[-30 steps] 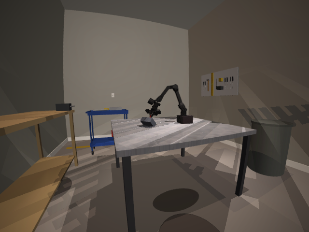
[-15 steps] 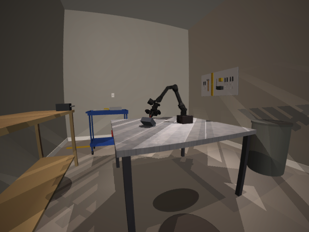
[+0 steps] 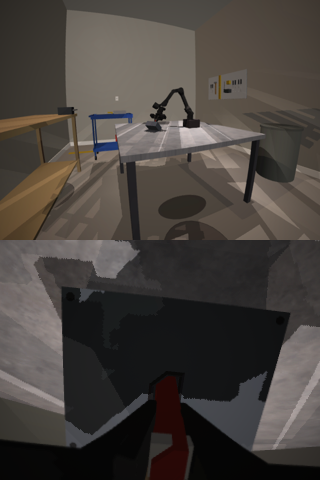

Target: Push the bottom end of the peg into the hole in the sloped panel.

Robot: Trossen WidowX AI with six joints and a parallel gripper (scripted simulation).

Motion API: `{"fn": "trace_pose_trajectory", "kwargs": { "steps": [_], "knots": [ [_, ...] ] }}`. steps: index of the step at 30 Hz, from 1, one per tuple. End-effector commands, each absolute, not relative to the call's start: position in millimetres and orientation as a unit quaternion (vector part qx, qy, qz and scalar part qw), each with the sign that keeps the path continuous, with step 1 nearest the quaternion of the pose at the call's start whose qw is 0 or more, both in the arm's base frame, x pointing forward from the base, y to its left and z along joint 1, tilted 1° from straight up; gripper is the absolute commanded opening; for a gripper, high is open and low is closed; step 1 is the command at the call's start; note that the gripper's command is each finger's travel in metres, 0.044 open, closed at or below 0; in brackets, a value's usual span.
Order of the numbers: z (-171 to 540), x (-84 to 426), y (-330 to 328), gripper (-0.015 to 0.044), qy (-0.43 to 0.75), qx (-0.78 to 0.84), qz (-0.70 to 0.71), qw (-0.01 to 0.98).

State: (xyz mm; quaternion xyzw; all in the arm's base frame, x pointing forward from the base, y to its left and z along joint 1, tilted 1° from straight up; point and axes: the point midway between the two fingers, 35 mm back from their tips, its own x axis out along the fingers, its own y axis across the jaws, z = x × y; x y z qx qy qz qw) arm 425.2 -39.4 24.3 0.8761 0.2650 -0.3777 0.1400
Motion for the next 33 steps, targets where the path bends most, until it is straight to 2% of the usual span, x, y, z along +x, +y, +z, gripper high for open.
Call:
{"fn": "trace_pose_trajectory", "kwargs": {
  "steps": [1, 23, 33],
  "knots": [
    [21.1, 427.1, -38.8, 0.0, 0.263, 0.876, -0.379, 0.138],
    [18.9, 428.1, -37.4, 0.0, 0.266, 0.876, -0.377, 0.14],
    [18.9, 428.1, -37.4, 0.0263, 0.266, 0.876, -0.377, 0.14]
  ]
}}
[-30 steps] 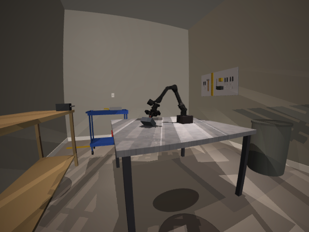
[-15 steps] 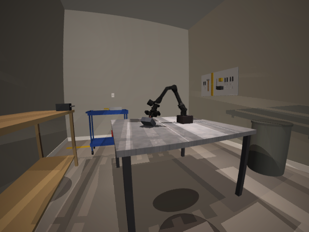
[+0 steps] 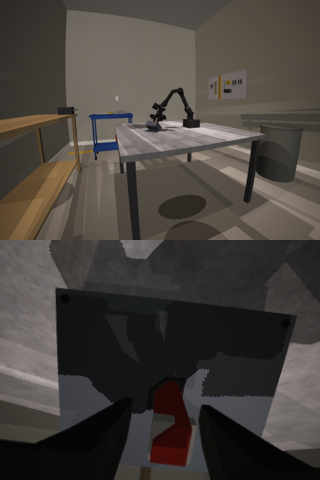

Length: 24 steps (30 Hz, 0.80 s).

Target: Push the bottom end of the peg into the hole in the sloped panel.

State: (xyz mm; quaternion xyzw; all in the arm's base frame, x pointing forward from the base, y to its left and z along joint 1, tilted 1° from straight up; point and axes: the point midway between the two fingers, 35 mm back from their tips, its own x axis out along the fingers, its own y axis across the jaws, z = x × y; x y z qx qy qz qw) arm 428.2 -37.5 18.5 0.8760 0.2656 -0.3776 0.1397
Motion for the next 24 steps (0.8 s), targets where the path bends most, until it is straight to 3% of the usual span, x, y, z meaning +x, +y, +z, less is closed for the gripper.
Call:
{"fn": "trace_pose_trajectory", "kwargs": {
  "steps": [1, 7, 24],
  "knots": [
    [18.9, 428.1, -37.4, 0.0289, 0.266, 0.876, -0.377, 0.14],
    [22.1, 426.2, -39.3, 0.044, 0.266, 0.876, -0.378, 0.14],
    [44.1, 411.6, -52.1, 0.044, 0.264, 0.875, -0.381, 0.139]
  ]
}}
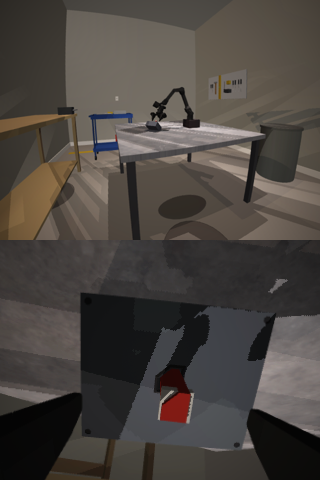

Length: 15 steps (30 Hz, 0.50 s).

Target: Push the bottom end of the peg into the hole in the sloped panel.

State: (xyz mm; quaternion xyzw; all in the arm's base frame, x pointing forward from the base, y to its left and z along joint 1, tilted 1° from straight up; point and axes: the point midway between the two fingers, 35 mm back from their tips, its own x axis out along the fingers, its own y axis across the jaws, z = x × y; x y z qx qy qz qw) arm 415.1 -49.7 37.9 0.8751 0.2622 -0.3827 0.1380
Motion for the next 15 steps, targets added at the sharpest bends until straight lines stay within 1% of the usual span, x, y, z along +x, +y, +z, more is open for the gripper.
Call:
{"fn": "trace_pose_trajectory", "kwargs": {
  "steps": [1, 15],
  "knots": [
    [45.5, 410.7, -52.9, 0.044, 0.264, 0.875, -0.381, 0.139],
    [63.8, 397.2, -63.4, 0.044, 0.262, 0.875, -0.383, 0.139]
  ]
}}
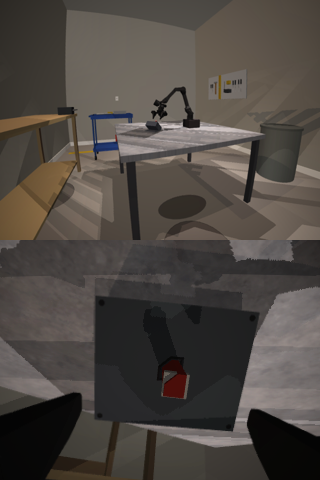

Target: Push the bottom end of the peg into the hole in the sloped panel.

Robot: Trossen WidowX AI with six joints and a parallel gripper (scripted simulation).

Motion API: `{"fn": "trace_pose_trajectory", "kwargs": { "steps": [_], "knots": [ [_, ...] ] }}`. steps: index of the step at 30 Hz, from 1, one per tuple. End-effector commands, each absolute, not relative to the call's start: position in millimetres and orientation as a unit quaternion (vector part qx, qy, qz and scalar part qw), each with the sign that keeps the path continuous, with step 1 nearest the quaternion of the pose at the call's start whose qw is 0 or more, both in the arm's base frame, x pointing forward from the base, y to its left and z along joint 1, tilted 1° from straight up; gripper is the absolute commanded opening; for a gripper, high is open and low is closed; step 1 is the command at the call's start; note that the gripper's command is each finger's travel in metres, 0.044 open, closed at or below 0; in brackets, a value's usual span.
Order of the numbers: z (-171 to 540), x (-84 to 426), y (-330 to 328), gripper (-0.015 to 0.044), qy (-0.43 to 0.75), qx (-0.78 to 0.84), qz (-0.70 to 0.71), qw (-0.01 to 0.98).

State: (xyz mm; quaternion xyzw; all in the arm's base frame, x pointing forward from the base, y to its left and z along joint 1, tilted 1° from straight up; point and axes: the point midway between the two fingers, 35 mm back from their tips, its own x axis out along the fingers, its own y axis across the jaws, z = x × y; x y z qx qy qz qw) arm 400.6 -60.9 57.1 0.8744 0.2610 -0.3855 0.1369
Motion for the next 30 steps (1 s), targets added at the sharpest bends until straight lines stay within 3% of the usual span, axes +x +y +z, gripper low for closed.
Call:
{"fn": "trace_pose_trajectory", "kwargs": {
  "steps": [1, 30],
  "knots": [
    [65.1, 396.2, -64.1, 0.044, 0.262, 0.875, -0.383, 0.139],
    [94.8, 370.3, -81.4, 0.044, 0.261, 0.875, -0.385, 0.138]
  ]
}}
